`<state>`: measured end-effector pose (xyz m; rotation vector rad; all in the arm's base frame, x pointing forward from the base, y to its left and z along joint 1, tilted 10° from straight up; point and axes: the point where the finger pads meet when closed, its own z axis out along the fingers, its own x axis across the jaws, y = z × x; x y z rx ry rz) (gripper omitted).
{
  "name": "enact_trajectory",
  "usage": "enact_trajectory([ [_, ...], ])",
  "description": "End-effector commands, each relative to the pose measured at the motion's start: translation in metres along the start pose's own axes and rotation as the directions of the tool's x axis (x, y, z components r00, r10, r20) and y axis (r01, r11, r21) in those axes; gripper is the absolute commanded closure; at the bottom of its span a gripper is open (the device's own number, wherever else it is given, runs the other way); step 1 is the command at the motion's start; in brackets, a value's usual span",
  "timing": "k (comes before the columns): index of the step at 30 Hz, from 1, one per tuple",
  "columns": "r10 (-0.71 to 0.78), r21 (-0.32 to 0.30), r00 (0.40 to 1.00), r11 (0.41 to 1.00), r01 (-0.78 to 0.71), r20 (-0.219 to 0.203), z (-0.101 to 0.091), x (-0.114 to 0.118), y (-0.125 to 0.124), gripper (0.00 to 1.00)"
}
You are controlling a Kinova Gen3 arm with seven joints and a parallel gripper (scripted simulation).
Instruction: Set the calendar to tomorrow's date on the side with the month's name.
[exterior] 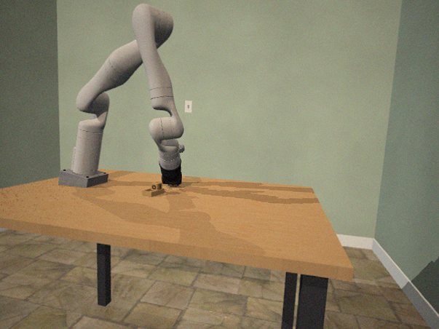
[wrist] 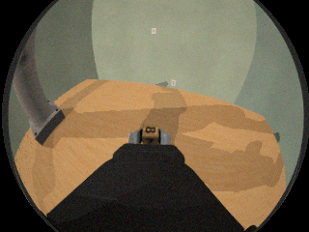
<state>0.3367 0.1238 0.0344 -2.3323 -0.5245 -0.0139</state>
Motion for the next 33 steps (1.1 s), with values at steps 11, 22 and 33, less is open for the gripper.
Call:
enact_trajectory([
  [11,-0.001,0.000,1.000,1.000,0.001,-0.001,-0.0004,0.0003,-0.0003,0.43],
  [22,-0.001,0.000,1.000,1.000,0.001,-0.001,-0.0004,0.0003,-0.0003,0.31],
  [33,-0.001,0.000,1.000,1.000,0.001,-0.001,-0.0004,0.0003,-0.0003,0.13],
])
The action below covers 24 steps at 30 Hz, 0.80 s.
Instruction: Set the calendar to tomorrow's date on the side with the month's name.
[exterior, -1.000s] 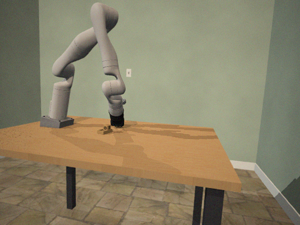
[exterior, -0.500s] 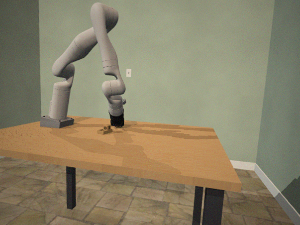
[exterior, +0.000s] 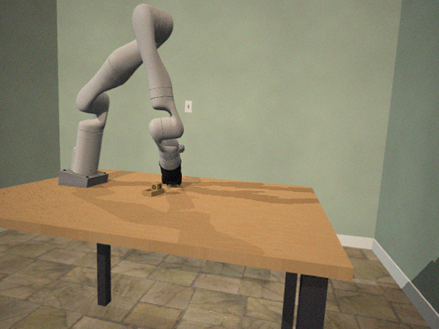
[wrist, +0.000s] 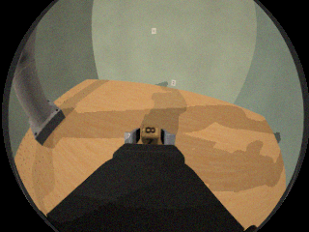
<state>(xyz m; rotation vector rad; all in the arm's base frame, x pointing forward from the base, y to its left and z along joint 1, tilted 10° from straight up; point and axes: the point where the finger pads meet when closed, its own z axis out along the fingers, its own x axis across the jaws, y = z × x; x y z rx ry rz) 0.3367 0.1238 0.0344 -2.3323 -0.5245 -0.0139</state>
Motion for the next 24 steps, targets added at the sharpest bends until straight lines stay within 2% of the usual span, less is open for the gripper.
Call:
enact_trajectory([
  [1,-0.001,0.000,1.000,1.000,0.001,-0.001,-0.0004,0.0003,-0.0003,0.13],
  [2,-0.001,0.000,1.000,1.000,0.001,-0.001,-0.0004,0.0003,-0.0003,0.13],
  [3,-0.001,0.000,1.000,1.000,0.001,-0.001,-0.0004,0.0003,-0.0003,0.00],
  [24,-0.001,0.000,1.000,1.000,0.001,-0.001,-0.0015,0.0003,-0.0013,0.00],
])
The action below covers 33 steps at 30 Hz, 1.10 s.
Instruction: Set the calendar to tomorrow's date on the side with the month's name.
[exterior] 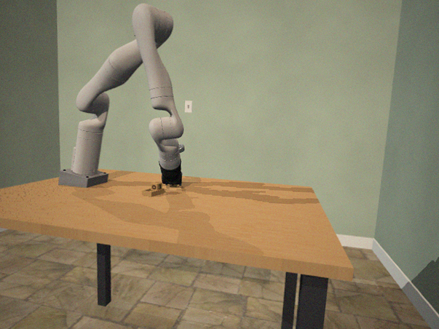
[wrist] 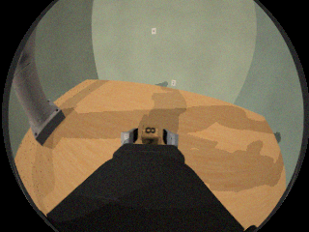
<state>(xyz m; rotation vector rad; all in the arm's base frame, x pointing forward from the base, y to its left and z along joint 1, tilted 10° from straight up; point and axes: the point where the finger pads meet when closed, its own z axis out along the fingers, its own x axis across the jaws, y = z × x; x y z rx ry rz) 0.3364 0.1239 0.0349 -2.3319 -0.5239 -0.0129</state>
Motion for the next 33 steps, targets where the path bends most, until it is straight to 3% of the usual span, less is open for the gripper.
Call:
enact_trajectory([
  [1,-0.002,-0.001,1.000,1.000,0.002,-0.001,-0.001,0.001,-0.001,0.00],
  [33,-0.002,-0.001,1.000,1.000,0.002,-0.001,-0.049,0.000,-0.049,0.00],
])
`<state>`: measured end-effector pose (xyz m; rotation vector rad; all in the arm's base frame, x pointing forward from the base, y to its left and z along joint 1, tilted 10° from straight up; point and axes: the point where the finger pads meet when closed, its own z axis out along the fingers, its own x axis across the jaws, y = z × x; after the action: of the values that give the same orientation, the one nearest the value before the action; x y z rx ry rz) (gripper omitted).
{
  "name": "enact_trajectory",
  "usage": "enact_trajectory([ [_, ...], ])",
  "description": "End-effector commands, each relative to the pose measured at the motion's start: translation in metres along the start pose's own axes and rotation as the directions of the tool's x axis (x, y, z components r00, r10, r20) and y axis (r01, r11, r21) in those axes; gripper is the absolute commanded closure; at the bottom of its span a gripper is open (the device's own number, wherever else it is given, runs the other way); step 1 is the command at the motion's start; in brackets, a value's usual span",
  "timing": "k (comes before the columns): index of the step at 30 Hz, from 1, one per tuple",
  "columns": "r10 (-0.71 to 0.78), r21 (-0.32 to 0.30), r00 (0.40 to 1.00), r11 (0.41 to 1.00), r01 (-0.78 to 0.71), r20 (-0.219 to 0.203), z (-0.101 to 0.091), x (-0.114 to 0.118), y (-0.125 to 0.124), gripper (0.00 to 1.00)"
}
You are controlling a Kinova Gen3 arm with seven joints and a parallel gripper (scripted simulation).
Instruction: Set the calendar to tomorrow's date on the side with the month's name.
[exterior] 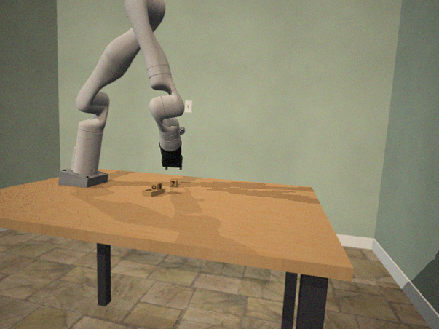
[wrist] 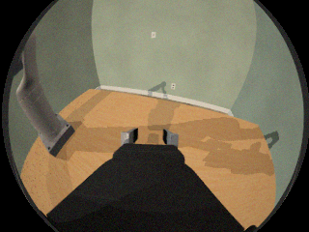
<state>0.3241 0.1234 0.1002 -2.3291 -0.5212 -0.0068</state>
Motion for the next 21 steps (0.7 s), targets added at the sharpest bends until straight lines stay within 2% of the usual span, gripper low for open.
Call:
enact_trajectory([
  [1,-0.005,-0.005,1.000,1.000,0.005,-0.004,-0.0025,0.0014,-0.0010,0.00],
  [8,-0.004,-0.021,1.000,1.000,0.004,-0.001,-0.0020,0.0012,-0.0012,0.00],
  [11,-0.001,-0.068,1.000,0.998,0.002,0.005,-0.0008,0.0005,-0.0015,0.00],
  [18,-0.002,-0.224,1.000,0.975,0.002,0.002,-0.0010,0.0007,-0.0032,0.00],
  [21,-0.003,-0.239,1.000,0.971,0.003,0.000,-0.0014,0.0009,-0.0035,0.00],
])
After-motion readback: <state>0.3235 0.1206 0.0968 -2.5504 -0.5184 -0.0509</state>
